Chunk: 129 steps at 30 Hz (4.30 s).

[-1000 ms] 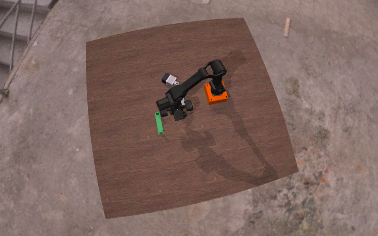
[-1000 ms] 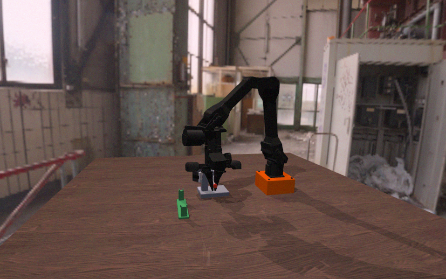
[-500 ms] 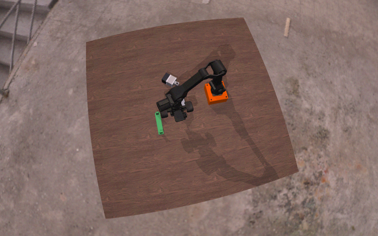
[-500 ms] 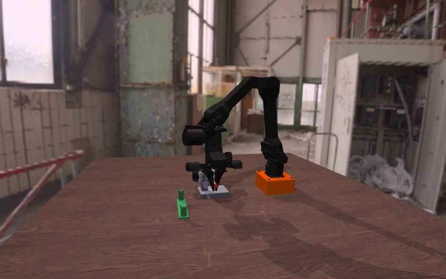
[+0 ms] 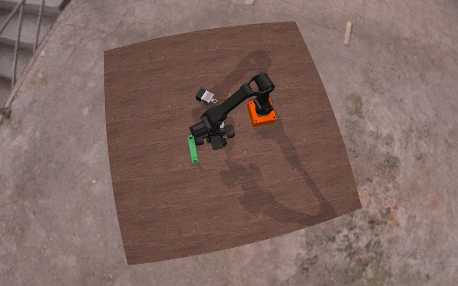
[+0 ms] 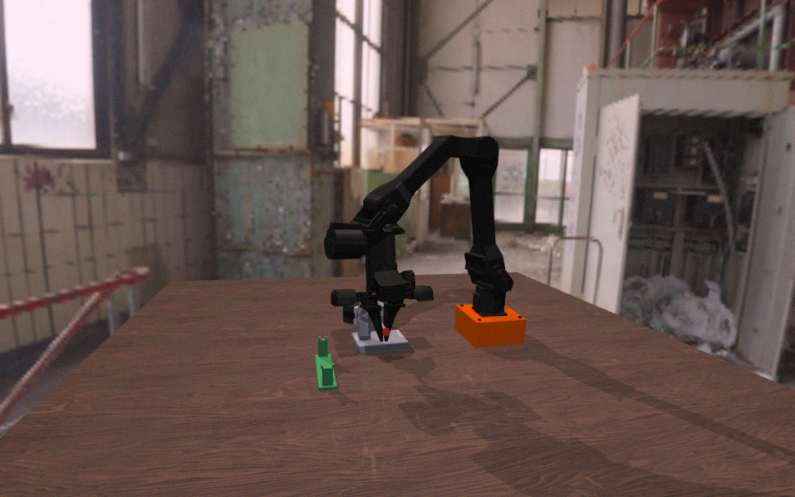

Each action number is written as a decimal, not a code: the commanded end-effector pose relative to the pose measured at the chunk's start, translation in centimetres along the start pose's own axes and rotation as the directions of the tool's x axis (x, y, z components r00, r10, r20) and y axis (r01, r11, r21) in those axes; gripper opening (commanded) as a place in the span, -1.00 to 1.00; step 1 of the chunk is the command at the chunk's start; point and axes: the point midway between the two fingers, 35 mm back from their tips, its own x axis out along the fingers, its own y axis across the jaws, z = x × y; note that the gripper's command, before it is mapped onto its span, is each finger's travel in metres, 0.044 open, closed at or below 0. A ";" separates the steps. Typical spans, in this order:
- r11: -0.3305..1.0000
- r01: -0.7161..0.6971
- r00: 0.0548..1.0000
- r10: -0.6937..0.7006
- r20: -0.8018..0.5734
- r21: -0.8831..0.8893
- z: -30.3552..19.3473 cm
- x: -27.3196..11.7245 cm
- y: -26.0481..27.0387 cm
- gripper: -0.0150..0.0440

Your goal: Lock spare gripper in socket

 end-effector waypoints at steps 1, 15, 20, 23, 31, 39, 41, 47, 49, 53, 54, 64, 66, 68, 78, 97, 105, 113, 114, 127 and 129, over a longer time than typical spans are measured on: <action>1.000 0.002 1.000 -0.002 0.002 0.004 0.3 0.0 -0.1 -0.49; 1.000 -0.004 1.000 0.004 0.000 0.005 1.5 0.2 -0.1 -0.49; 1.000 -0.007 1.000 0.007 -0.001 0.005 1.9 0.3 -0.2 -0.49; 1.000 -0.009 1.000 0.009 -0.002 0.006 2.1 0.3 -0.2 -0.49; 1.000 -0.016 1.000 0.016 -0.003 0.007 2.8 0.3 -0.2 -0.49; 1.000 -0.022 1.000 0.022 -0.004 0.008 3.6 0.3 -0.2 -0.49; 1.000 -0.024 1.000 0.024 -0.005 0.008 3.7 0.3 -0.2 -0.49; 1.000 -0.029 1.000 0.029 -0.006 0.009 4.3 0.2 -0.2 -0.49; 0.999 -0.031 1.000 0.031 -0.006 0.010 4.4 0.2 -0.2 -0.49; 0.999 -0.034 0.999 0.034 -0.007 0.010 4.8 0.2 -0.2 -0.49; 0.999 -0.035 0.999 0.035 -0.007 0.010 4.9 0.2 -0.2 -0.49; 0.999 -0.042 0.999 0.042 -0.007 0.009 5.3 -0.3 -0.1 -0.49; 0.999 -0.045 0.999 0.045 -0.007 0.008 5.4 -0.8 0.0 -0.49; 0.999 -0.050 0.999 0.050 -0.008 0.009 5.4 -1.1 0.1 -0.49; 0.997 -0.070 0.997 0.070 -0.017 0.015 5.4 -1.8 0.5 -0.49; 0.998 -0.064 0.998 0.065 -0.015 0.027 7.1 -2.2 -3.2 -0.49; 0.998 -0.061 0.998 0.061 -0.013 0.036 8.0 -2.4 -5.5 -0.49; 0.997 -0.057 0.998 0.057 -0.012 0.044 8.9 -2.3 -7.7 -0.49; 0.997 -0.056 0.998 0.057 -0.012 0.045 9.0 -2.3 -8.0 -0.49; 0.997 -0.051 0.999 0.052 -0.010 0.059 10.1 -1.9 -11.1 -0.49; 0.997 -0.051 0.999 0.051 -0.010 0.060 10.2 -1.9 -11.3 -0.49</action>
